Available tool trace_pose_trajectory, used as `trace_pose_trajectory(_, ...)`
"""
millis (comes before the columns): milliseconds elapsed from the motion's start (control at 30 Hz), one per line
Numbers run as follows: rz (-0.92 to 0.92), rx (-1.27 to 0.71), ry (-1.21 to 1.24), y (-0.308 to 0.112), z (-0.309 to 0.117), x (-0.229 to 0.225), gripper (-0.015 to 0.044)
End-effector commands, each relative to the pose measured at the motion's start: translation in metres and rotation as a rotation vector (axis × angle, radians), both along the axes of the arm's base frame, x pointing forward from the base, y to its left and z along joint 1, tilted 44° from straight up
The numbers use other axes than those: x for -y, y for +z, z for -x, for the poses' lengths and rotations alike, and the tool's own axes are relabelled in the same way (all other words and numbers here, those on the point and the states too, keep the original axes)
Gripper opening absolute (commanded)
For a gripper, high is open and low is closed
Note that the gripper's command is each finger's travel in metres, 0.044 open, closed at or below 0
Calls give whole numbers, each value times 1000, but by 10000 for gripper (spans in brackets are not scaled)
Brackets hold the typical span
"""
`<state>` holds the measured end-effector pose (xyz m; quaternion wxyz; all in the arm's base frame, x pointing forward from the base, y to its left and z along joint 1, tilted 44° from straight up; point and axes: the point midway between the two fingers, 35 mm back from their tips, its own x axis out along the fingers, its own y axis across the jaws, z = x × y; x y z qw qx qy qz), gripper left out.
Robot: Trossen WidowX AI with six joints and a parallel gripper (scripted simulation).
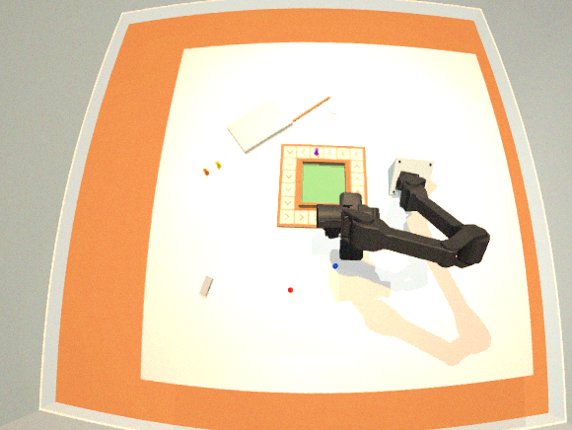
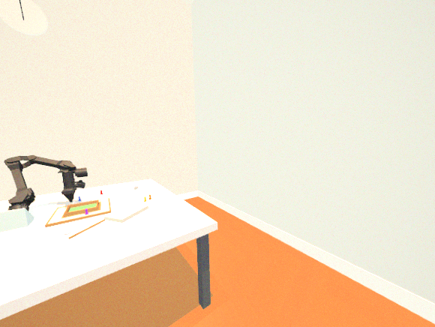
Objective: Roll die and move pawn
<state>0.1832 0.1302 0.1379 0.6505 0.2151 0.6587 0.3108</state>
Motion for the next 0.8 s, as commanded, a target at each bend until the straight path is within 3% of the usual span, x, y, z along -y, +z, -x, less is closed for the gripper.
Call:
trace_pose_trajectory(0, -1, -6, -2, -4, 1, -4, 275)
trace_pose_trajectory(467, -3, -5, -2, -18, 3, -18, 275)
trace_pose_trajectory(600, -3, -5, -2, -18, 3, -18, 170)
trace_pose_trajectory(767, -3, -5, -2, -18, 3, -18, 137)
